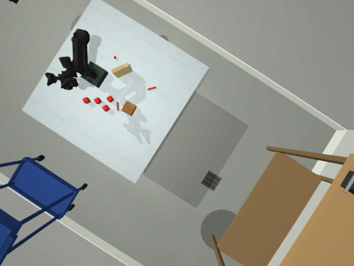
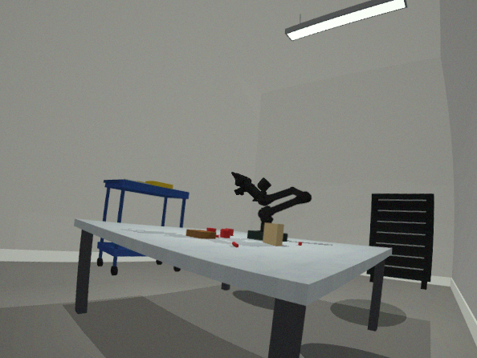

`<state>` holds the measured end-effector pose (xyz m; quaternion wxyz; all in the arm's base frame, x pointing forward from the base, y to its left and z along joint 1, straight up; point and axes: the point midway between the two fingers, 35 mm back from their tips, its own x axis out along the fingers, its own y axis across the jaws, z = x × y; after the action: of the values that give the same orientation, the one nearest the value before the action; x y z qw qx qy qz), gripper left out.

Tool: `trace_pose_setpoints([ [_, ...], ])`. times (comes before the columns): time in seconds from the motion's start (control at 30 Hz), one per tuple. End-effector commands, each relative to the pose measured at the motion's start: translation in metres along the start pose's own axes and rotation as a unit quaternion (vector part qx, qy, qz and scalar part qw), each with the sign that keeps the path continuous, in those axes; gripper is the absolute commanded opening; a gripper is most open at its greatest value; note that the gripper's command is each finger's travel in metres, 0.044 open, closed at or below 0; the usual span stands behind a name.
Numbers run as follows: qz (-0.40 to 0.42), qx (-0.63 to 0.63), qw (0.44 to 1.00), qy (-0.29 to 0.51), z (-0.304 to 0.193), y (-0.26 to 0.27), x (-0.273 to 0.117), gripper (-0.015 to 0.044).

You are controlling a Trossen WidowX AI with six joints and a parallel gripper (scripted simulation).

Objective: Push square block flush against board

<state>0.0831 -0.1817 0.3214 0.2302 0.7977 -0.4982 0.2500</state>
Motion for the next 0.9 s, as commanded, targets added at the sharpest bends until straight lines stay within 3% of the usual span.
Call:
trace_pose_setpoints([
  [0.0,0.000,0.000,1.000,0.000,0.000,0.000,0.000,0.0374],
  [0.47,-0.083,-0.007,0.993,-0.083,0.026,-0.041,0.020,0.0006],
  [0.87,-0.193,-0.031,0.969,-0.153,0.047,-0.097,0.026,0.0000],
])
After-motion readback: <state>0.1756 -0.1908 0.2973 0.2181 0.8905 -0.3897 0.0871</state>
